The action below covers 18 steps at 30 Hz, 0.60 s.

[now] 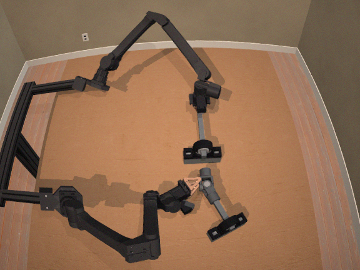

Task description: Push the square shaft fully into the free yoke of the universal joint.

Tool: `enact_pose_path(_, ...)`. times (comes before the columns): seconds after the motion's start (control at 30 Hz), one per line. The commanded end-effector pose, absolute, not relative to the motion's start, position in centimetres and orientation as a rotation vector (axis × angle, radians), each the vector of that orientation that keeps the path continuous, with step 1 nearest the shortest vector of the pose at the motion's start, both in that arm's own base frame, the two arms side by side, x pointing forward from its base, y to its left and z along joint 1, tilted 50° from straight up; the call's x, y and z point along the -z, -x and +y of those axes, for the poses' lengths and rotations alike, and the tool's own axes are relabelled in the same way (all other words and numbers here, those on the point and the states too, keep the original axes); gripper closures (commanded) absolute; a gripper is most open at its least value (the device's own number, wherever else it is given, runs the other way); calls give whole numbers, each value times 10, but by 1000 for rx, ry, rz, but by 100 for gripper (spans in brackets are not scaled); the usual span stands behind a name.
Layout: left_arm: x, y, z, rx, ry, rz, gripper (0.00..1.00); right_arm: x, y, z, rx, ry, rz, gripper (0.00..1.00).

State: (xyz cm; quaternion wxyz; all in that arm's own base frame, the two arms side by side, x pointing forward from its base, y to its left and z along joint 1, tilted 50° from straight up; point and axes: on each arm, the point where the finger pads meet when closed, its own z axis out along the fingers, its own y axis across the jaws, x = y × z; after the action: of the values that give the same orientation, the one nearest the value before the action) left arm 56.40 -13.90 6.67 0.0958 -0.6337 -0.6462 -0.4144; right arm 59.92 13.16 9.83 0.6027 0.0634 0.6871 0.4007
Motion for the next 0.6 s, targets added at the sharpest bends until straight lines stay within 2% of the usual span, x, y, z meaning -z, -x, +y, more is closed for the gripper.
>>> enact_pose_path(0.0,-75,-570,-146,1249,1890,-1923,82,-99,-599,137,-978,-170,1581,66)
enact_pose_path(0.57,-61,-573,-172,1257,1908,-1918,82,-103,-598,136,-983,-170,1577,66)
